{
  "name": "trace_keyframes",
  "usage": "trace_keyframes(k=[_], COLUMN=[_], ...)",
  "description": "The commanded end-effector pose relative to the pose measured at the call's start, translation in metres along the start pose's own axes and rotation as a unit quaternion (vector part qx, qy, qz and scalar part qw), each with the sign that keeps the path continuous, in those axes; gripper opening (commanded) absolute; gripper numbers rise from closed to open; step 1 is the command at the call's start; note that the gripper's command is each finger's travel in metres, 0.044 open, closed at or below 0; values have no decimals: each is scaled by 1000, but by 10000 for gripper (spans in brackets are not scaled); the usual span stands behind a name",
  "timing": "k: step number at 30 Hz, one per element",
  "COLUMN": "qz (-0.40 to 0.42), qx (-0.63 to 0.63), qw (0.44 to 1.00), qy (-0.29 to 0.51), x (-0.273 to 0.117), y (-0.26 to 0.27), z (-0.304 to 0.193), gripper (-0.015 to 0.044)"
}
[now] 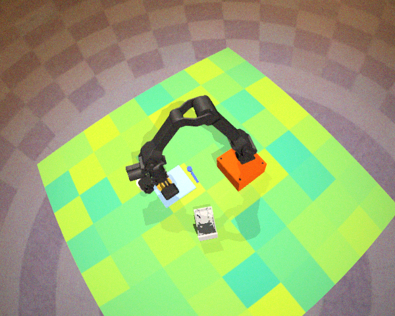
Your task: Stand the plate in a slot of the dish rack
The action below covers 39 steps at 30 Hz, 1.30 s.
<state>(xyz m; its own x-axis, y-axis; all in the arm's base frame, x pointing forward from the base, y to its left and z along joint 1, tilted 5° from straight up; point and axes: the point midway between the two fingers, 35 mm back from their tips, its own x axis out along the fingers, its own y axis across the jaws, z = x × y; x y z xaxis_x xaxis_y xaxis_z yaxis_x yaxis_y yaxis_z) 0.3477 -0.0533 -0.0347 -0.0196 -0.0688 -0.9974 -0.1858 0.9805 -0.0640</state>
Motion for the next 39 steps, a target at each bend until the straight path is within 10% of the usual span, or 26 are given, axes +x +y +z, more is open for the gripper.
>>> trace_keyframes(k=[1,15,26,39], qz=[-3,-3,-3,-3], qx=[-2,-2,-2,-2], qw=[1000,1000,1000,1000], qy=[1,1,1,1], x=[1,1,-45,-112], y=[-1,-1,-3,-4], z=[-1,-1,9,14], gripper=[363,297,8,0])
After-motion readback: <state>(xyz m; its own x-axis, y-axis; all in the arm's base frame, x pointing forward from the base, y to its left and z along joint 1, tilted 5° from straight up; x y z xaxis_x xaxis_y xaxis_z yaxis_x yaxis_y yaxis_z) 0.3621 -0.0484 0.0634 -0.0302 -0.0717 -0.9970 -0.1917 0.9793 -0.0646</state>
